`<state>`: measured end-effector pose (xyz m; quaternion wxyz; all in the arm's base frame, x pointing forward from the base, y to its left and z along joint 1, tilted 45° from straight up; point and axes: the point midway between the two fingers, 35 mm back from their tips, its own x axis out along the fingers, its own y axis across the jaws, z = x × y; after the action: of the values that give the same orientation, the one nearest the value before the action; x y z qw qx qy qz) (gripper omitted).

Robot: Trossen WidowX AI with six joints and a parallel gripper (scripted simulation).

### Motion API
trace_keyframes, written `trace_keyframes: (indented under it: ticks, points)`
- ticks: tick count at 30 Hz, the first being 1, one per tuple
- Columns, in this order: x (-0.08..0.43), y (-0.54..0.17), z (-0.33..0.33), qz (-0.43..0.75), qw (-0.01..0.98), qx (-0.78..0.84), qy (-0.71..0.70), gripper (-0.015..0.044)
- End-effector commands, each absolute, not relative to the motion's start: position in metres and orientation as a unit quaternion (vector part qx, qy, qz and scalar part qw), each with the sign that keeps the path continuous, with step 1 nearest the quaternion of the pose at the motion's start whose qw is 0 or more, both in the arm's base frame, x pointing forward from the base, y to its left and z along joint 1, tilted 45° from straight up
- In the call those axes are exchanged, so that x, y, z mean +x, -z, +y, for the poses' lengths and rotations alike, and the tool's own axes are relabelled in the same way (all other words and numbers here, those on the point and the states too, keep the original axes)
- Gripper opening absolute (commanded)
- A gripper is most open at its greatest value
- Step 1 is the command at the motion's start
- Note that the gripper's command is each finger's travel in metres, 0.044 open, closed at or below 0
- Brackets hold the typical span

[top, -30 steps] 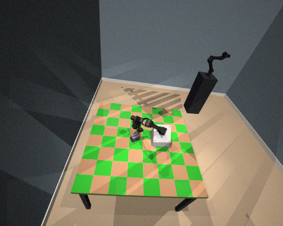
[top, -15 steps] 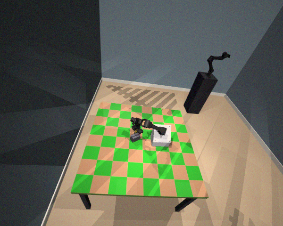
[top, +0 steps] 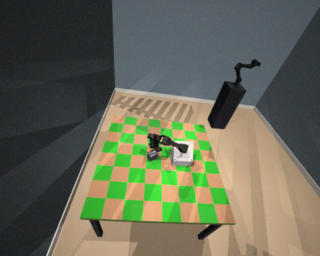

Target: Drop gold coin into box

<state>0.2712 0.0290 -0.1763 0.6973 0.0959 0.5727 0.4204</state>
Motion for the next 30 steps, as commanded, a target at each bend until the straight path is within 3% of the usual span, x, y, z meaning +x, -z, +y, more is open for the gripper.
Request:
trace_keyframes:
  ticks: [1, 30]
  points:
    - [0.271, 0.177, 0.03, 0.573, 0.697, 0.099, -0.42, 0.0]
    - [0.275, 0.137, -0.011, 0.574, 0.702, 0.108, -0.408, 0.0]
